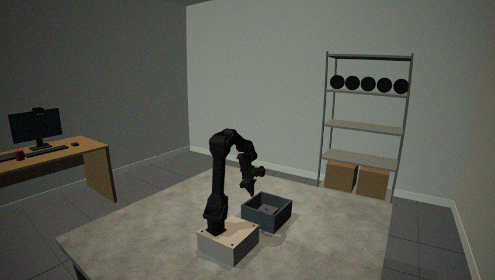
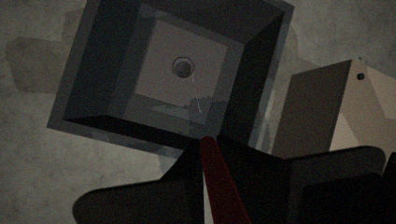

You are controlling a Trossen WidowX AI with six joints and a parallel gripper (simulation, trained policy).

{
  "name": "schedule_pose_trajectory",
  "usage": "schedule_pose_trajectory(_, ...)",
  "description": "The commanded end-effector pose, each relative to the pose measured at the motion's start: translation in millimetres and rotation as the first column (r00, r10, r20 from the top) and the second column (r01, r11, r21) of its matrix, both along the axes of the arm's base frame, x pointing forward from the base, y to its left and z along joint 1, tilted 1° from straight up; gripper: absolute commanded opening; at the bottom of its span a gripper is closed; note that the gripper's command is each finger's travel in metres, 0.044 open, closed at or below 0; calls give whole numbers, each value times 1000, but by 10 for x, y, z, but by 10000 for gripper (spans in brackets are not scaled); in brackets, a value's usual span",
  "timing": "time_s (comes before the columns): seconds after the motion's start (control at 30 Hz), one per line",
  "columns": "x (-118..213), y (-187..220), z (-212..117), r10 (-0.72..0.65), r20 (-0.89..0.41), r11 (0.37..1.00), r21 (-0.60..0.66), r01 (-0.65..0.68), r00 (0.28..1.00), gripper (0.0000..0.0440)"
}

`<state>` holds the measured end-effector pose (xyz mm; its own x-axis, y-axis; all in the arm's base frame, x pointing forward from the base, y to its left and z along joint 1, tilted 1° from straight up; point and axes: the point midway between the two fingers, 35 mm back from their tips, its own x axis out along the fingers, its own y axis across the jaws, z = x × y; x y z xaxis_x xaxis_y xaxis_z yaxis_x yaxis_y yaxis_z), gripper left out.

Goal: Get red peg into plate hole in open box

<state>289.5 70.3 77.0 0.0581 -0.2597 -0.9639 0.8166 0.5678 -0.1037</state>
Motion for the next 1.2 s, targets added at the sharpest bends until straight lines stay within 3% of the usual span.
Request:
schedule_pose_trajectory(0.0, 127, -147, -24, -9, 7, 1000, -3, 9, 1000, 0)
schedule_pose_trajectory(0.67, 478, -666, -478, 81, -34, 993, 85, -78, 996, 3)
schedule_pose_trajectory(0.73, 471, -672, -550, 98, -47, 991, 98, -93, 994, 27)
schedule_pose_trajectory(0.9, 481, -693, -695, 118, -69, 986, 129, -108, 991, 142)
schedule_pose_trajectory(1.07, 597, -759, -673, 156, -60, 979, 140, -146, 986, 154)
schedule_pose_trajectory(1.17, 661, -761, -644, 150, -65, 978, 157, -138, 987, 221)
